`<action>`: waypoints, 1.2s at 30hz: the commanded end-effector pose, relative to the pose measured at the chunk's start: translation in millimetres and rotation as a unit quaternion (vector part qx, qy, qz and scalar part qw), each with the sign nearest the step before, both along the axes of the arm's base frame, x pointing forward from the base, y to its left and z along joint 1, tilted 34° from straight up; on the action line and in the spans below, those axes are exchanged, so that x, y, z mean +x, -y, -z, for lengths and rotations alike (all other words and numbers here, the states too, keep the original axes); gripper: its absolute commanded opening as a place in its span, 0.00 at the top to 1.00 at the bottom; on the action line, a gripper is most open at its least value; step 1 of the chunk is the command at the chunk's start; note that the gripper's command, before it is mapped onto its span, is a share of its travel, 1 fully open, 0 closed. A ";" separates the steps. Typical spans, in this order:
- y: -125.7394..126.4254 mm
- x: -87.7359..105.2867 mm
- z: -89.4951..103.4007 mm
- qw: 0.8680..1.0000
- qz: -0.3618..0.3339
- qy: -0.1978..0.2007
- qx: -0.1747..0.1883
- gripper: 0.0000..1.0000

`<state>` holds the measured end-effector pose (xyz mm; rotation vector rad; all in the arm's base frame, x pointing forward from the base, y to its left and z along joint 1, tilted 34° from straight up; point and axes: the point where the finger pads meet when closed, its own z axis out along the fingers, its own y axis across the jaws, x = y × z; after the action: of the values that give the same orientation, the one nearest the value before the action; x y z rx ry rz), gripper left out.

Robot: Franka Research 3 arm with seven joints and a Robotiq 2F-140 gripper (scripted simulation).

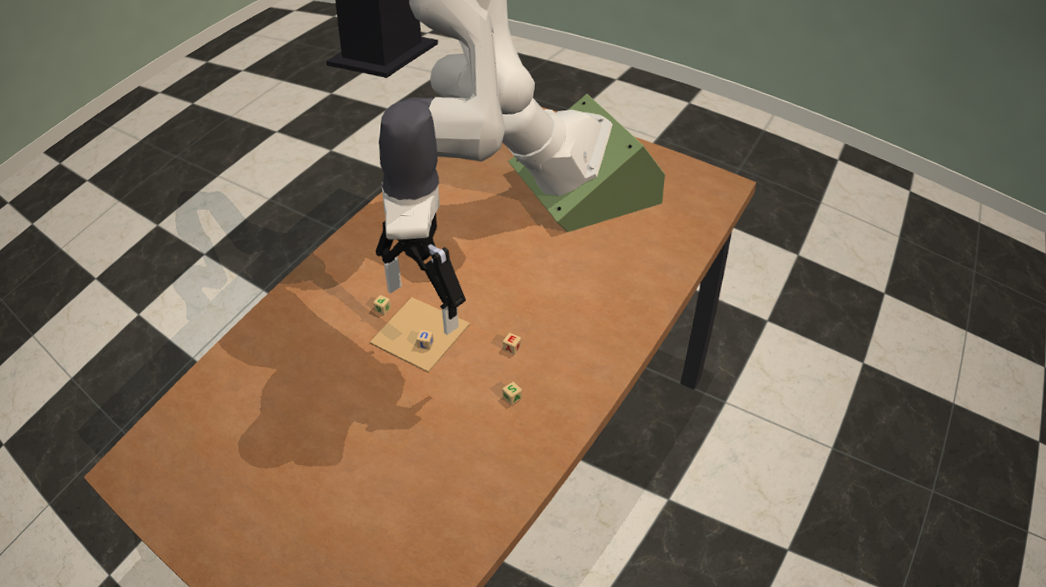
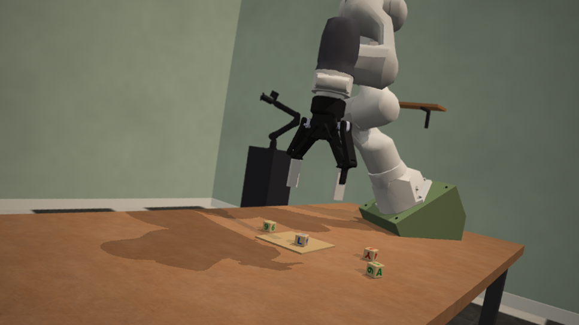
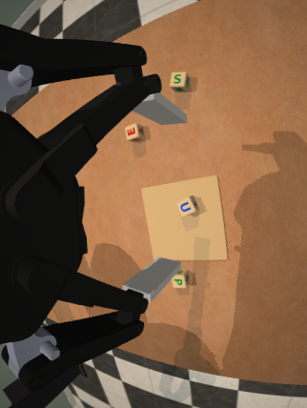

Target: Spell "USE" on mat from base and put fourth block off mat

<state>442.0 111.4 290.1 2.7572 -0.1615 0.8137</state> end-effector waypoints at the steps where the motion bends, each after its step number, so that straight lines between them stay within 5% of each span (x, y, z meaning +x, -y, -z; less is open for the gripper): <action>1: 5.4 -0.6 2.6 0.998 -0.055 -0.020 -0.038 0.00; 27: 32.8 -10.2 22.5 0.969 -0.197 -0.084 -0.119 0.00; 28: 32.8 -10.2 22.5 0.969 -0.197 -0.084 -0.119 0.63; 36: 32.8 -10.2 22.5 0.969 -0.197 -0.084 -0.119 0.63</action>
<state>432.7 79.9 269.5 2.6552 0.4594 0.6462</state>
